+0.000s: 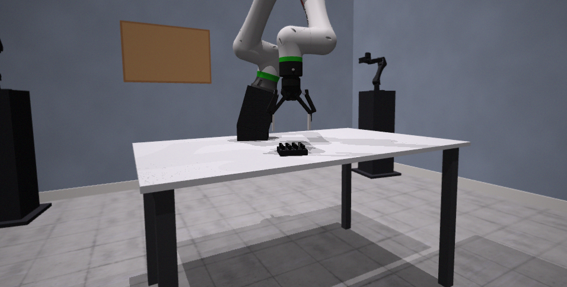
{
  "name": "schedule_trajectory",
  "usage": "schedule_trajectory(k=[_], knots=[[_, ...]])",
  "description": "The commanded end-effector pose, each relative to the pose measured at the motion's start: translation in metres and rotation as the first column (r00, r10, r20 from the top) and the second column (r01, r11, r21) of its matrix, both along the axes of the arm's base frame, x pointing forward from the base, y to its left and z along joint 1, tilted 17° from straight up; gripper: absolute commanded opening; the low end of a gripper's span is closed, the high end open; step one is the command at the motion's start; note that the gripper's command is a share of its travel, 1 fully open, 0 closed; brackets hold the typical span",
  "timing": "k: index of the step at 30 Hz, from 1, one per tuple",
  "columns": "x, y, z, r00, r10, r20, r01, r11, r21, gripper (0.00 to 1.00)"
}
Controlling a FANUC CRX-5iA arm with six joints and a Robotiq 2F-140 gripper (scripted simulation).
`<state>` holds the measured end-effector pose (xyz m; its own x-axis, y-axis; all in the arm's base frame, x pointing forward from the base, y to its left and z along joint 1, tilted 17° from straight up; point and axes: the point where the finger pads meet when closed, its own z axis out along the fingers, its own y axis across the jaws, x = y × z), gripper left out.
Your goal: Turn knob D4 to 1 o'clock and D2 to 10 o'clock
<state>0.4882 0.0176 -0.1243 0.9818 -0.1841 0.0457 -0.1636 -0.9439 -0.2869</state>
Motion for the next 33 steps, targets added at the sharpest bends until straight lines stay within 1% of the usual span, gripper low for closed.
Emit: schedule_trajectory(k=[1, 23, 33], knots=[[0.0002, -0.0001, 0.0001, 1.0, 0.0, 0.0, 0.0, 1.0, 0.0, 1.0], [-0.0001, -0.0001, 0.0001, 1.0, 0.0, 0.0, 0.0, 1.0, 0.0, 1.0], [-0.0059, 0.0011, -0.0001, 1.0, 0.0, 0.0, 0.0, 1.0, 0.0, 1.0]])
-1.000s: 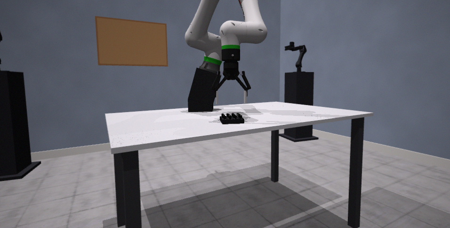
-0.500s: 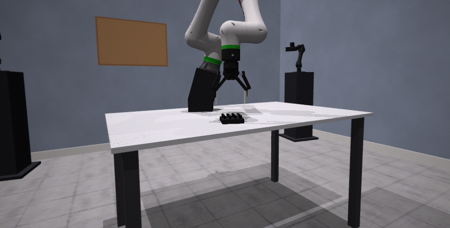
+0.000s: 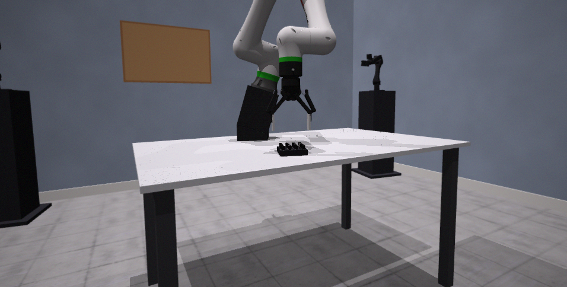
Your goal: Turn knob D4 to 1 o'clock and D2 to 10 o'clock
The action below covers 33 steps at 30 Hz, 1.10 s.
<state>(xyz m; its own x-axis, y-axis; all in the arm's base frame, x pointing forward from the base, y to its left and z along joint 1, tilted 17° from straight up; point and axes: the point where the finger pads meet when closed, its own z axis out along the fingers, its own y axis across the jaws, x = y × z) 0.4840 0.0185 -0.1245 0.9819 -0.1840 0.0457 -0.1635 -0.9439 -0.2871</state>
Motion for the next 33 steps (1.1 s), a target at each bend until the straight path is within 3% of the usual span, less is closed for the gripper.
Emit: schedule_trajectory(k=[1, 23, 33], knots=[[-0.003, 0.001, 0.0, 1.0, 0.0, 0.0, 0.0, 1.0, 0.0, 1.0], [-0.041, 0.008, -0.002, 1.0, 0.0, 0.0, 0.0, 1.0, 0.0, 1.0], [-0.047, 0.01, -0.002, 1.0, 0.0, 0.0, 0.0, 1.0, 0.0, 1.0]])
